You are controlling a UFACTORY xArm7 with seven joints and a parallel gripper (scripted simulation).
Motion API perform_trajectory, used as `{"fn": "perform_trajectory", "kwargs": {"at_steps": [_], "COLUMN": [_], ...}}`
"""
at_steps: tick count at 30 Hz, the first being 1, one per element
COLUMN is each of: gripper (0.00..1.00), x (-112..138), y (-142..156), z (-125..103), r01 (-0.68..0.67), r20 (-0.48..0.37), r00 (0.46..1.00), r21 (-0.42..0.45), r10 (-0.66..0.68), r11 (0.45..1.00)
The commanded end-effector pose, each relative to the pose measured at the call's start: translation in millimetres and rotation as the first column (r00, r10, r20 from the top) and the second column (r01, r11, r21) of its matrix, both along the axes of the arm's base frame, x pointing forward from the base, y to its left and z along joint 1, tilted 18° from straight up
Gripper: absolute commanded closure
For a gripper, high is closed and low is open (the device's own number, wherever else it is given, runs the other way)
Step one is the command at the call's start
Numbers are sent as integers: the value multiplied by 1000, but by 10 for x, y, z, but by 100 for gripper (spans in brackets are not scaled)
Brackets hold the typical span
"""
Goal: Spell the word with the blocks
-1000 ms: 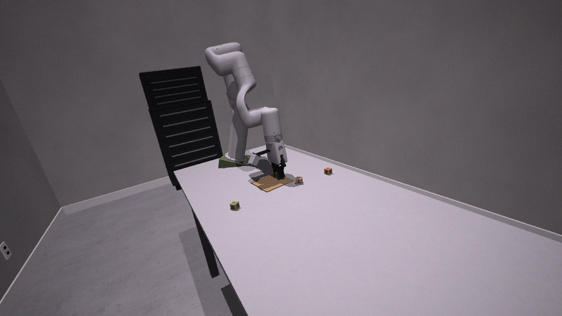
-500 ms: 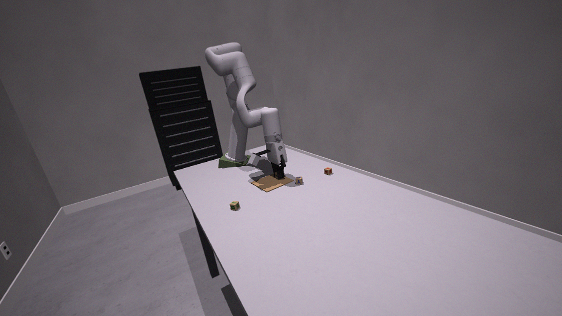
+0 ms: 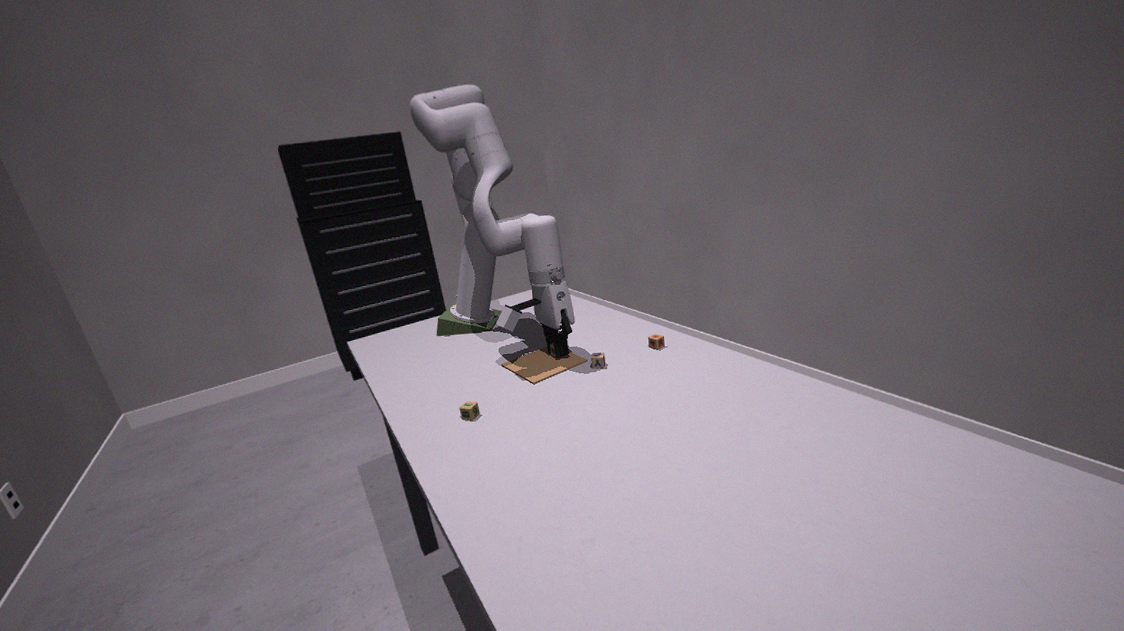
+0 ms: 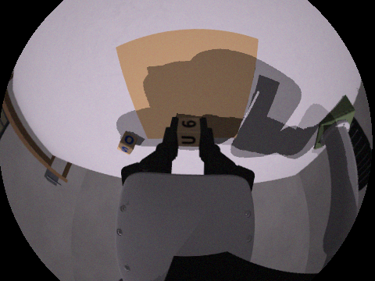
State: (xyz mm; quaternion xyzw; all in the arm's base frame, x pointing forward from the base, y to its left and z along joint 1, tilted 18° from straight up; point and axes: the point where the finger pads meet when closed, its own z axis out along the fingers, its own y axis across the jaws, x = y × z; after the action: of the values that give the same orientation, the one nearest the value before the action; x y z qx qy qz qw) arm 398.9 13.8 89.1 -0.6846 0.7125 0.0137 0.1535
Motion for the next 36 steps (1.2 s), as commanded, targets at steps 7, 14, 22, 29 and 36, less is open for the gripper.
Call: {"fn": "perform_trajectory", "kwargs": {"at_steps": [7,14,22,29,36], "gripper": [79,79,79,79,79], "x": [15,18,18,18,18], "y": [2,5,5,5,5], "z": [-16,-28,-29,-29,-29], "r01": [1,1,1,1,1], "r20": [2,3,3,3,3], "r00": [1000,1000,1000,1000,1000], "r21": [0,0,0,0,0], "r10": [-1,-1,-1,-1,-1], "r11": [1000,1000,1000,1000,1000]}}
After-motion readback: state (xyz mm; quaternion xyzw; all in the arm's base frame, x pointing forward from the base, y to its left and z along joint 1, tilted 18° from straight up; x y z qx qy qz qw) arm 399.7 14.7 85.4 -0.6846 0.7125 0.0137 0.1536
